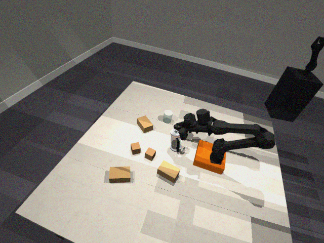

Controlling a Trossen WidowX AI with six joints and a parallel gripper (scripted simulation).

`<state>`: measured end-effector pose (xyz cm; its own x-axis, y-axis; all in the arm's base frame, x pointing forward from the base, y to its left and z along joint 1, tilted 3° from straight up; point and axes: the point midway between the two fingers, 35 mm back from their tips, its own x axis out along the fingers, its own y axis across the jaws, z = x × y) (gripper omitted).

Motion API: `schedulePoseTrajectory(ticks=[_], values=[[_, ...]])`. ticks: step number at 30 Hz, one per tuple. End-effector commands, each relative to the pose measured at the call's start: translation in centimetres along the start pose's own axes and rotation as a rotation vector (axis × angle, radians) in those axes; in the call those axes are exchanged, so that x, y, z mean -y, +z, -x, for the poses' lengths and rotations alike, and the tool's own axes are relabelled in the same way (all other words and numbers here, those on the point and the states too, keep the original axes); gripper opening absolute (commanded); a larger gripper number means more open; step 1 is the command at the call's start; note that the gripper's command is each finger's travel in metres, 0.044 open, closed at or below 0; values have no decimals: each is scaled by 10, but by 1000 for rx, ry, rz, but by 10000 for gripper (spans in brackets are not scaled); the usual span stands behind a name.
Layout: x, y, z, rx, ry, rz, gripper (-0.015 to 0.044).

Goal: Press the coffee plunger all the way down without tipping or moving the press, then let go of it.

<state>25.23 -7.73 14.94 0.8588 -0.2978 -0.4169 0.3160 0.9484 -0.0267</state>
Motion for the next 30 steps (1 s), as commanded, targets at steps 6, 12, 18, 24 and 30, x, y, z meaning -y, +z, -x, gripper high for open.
schedulePoseTrajectory(ticks=[6, 12, 18, 24, 30], values=[[0, -15, -8, -54, 0, 11, 117], [0, -13, -10, -54, 0, 11, 117], [0, -12, -11, -54, 0, 11, 117], [0, -11, -12, -54, 0, 11, 117], [0, -11, -13, -54, 0, 11, 117]])
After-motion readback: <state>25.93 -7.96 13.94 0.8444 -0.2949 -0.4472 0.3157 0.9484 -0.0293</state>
